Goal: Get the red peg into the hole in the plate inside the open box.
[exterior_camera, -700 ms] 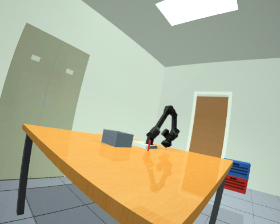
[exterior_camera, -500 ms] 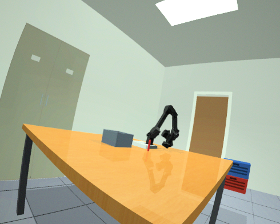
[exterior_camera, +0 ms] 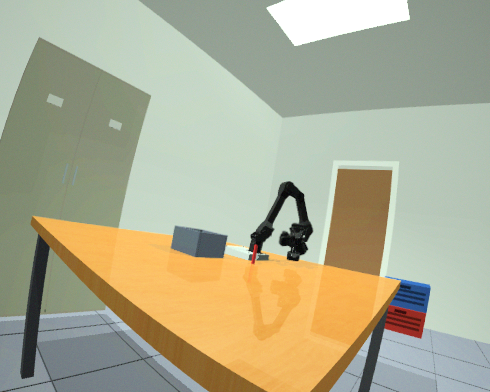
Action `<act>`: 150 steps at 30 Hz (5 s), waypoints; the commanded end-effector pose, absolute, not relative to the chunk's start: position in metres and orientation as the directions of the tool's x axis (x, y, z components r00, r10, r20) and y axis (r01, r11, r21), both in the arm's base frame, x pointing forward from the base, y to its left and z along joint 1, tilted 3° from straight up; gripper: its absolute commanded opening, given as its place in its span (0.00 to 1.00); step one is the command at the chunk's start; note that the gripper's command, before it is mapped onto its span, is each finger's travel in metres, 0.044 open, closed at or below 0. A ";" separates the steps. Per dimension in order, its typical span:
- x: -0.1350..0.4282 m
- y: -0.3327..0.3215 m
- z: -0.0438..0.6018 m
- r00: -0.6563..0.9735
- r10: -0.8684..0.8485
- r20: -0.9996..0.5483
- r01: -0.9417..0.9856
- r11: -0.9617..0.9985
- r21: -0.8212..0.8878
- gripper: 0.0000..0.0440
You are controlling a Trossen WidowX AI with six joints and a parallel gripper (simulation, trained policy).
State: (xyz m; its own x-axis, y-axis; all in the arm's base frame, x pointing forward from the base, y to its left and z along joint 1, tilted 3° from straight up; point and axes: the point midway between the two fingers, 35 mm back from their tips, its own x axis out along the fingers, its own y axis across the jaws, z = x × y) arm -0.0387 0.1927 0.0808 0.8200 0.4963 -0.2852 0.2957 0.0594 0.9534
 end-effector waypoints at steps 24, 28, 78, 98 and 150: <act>-0.062 0.233 0.083 0.706 0.362 -0.609 0.693 -0.531 0.487 1.00; -0.065 0.241 0.086 0.671 0.357 -0.650 0.693 -0.612 0.380 1.00; -0.001 0.316 0.193 0.305 0.479 -0.823 -0.426 -0.705 -0.568 1.00; 0.066 0.299 0.229 0.297 0.502 -0.812 -0.871 -0.206 -0.446 1.00; 0.168 0.166 0.173 0.248 0.184 -0.951 -0.109 0.981 0.161 1.00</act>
State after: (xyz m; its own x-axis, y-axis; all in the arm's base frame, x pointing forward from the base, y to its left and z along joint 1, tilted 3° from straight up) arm 0.1690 0.1713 0.1803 0.2656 0.2038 -0.9423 -0.1709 0.9719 0.1621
